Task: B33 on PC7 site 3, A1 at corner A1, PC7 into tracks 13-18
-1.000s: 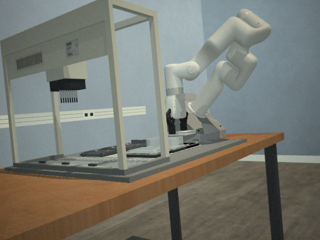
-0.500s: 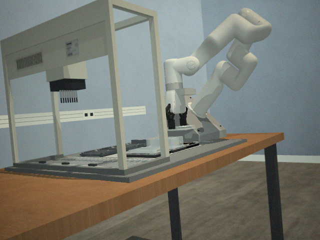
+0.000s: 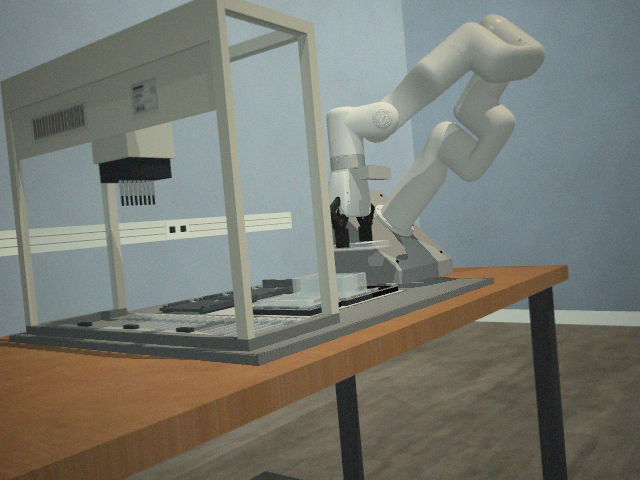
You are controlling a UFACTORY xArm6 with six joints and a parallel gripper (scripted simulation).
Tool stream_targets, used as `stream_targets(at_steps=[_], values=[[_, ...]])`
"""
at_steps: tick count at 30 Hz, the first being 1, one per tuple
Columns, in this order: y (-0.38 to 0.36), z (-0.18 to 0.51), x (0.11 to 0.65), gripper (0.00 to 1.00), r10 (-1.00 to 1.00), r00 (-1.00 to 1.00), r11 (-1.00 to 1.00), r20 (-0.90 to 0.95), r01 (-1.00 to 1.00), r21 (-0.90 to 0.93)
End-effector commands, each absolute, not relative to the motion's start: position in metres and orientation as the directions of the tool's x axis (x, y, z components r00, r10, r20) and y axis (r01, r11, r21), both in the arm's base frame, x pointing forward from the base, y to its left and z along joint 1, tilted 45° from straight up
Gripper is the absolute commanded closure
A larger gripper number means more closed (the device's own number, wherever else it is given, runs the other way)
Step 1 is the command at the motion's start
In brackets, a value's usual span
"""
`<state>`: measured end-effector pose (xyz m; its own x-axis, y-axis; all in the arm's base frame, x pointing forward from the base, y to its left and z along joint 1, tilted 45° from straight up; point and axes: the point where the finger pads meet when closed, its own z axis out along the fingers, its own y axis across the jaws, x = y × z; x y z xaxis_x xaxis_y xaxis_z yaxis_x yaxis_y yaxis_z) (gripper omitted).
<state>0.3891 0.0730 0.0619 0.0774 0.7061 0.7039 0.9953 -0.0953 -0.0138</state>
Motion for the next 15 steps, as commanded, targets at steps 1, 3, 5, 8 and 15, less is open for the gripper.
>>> stream_targets(at_steps=[1,3,5,8,15], values=[[0.069,0.066,0.390,1.00,0.707,0.076,-0.097,0.703,0.995,-0.011],[0.067,0.068,0.390,1.00,0.707,0.076,-0.097,0.703,0.995,-0.011],[0.064,0.071,0.390,1.00,0.707,0.076,-0.097,0.703,0.995,-0.011],[0.061,0.074,0.389,1.00,0.707,0.076,-0.097,0.703,0.995,-0.011],[0.055,0.080,0.389,1.00,0.707,0.076,-0.097,0.703,0.995,-0.011]])
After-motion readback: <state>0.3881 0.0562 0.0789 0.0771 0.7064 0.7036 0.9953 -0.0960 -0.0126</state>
